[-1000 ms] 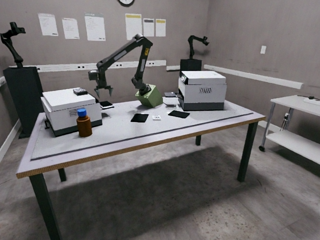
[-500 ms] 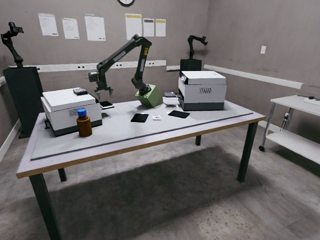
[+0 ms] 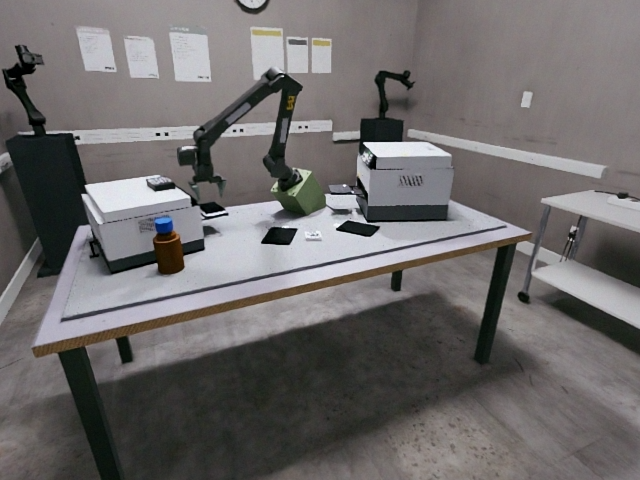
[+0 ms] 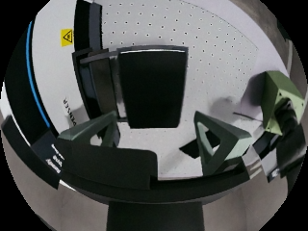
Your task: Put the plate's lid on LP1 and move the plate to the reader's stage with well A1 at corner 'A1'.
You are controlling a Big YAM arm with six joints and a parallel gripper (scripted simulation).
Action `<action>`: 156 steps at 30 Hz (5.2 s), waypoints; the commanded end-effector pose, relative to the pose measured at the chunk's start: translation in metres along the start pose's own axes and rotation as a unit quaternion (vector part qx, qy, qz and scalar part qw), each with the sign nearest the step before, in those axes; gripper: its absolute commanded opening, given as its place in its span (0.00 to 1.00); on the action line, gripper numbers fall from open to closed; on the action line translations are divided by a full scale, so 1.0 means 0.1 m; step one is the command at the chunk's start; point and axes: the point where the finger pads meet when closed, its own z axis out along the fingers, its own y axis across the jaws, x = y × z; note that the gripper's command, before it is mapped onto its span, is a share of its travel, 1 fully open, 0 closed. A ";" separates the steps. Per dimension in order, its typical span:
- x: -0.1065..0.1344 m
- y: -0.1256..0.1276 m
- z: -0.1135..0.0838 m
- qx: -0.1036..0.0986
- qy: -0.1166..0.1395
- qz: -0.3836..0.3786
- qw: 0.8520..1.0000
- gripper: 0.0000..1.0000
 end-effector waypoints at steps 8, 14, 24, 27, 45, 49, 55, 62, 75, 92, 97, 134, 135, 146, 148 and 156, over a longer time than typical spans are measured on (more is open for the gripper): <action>0.01 0.09 0.02 -0.010 -0.001 -0.001 1.000 1.00; -0.03 0.04 0.12 -0.002 -0.002 0.006 1.000 1.00; -0.03 0.07 0.15 -0.007 -0.002 0.003 1.000 1.00; -0.03 0.06 0.21 -0.004 0.000 0.002 1.000 1.00; -0.03 0.11 0.25 -0.008 0.000 0.000 1.000 1.00; -0.01 0.12 0.19 -0.011 -0.001 -0.001 1.000 1.00; -0.01 0.15 0.15 -0.018 -0.002 -0.003 1.000 1.00; -0.01 0.18 0.14 -0.020 -0.002 -0.004 1.000 1.00; -0.01 0.23 0.11 -0.025 -0.003 -0.006 1.000 1.00; -0.02 0.07 0.21 -0.010 -0.001 -0.002 1.000 1.00; -0.03 0.07 0.21 -0.010 -0.001 -0.002 1.000 1.00; -0.03 0.07 0.22 -0.010 -0.001 -0.003 1.000 1.00; -0.04 0.07 0.22 -0.010 -0.001 -0.003 1.000 1.00; -0.04 0.07 0.22 -0.010 -0.001 -0.003 1.000 1.00; -0.04 0.07 0.22 -0.010 -0.001 -0.003 1.000 1.00; -0.04 0.07 0.22 -0.010 -0.002 -0.004 1.000 1.00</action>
